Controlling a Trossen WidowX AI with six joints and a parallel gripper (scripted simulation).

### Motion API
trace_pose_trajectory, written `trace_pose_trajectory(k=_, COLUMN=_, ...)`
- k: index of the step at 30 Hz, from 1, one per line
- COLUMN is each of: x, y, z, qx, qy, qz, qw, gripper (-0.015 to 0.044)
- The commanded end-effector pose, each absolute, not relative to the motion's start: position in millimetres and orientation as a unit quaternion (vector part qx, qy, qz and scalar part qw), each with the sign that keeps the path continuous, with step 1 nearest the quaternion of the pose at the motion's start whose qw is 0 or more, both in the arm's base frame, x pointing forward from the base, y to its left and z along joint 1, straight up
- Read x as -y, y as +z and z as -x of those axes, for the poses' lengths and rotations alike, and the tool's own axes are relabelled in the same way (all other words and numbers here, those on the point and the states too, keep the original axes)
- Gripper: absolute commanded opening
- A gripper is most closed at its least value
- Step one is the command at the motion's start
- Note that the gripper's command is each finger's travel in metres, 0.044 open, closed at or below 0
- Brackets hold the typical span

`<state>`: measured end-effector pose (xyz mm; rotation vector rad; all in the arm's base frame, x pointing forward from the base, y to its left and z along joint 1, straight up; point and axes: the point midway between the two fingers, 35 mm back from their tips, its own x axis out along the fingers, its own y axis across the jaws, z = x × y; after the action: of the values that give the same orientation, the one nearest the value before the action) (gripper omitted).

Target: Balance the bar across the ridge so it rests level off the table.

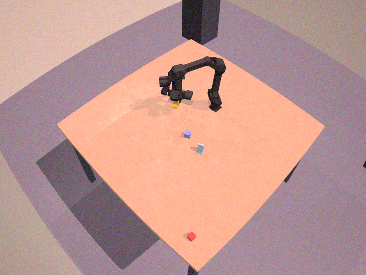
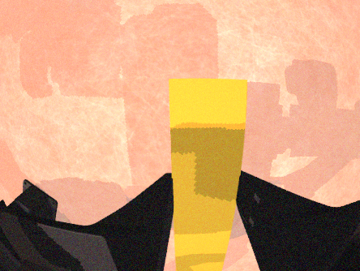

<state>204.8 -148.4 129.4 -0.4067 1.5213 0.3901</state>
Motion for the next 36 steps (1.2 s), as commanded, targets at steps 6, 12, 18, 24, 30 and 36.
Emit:
trace_pose_trajectory(k=6, x=146.8, y=154.1, z=-201.8, qx=-0.678, qy=0.172, qz=0.186, qw=0.690, gripper=0.0000)
trace_pose_trajectory(k=12, x=143.1, y=158.5, z=-207.3, qx=-0.678, qy=0.172, qz=0.185, qw=0.690, gripper=0.0000)
trace_pose_trajectory(k=18, x=134.5, y=160.8, z=-222.1, qx=-0.678, qy=0.170, qz=0.184, qw=0.691, gripper=0.0000)
trace_pose_trajectory(k=24, x=124.6, y=162.8, z=-236.5, qx=-0.678, qy=0.169, qz=0.182, qw=0.692, gripper=0.0000)
trace_pose_trajectory(k=30, x=113.5, y=164.7, z=-250.5, qx=-0.677, qy=0.168, qz=0.180, qw=0.693, gripper=0.0000)
trace_pose_trajectory(k=36, x=101.2, y=166.3, z=-264.1, qx=-0.677, qy=0.167, qz=0.179, qw=0.694, gripper=0.0000)
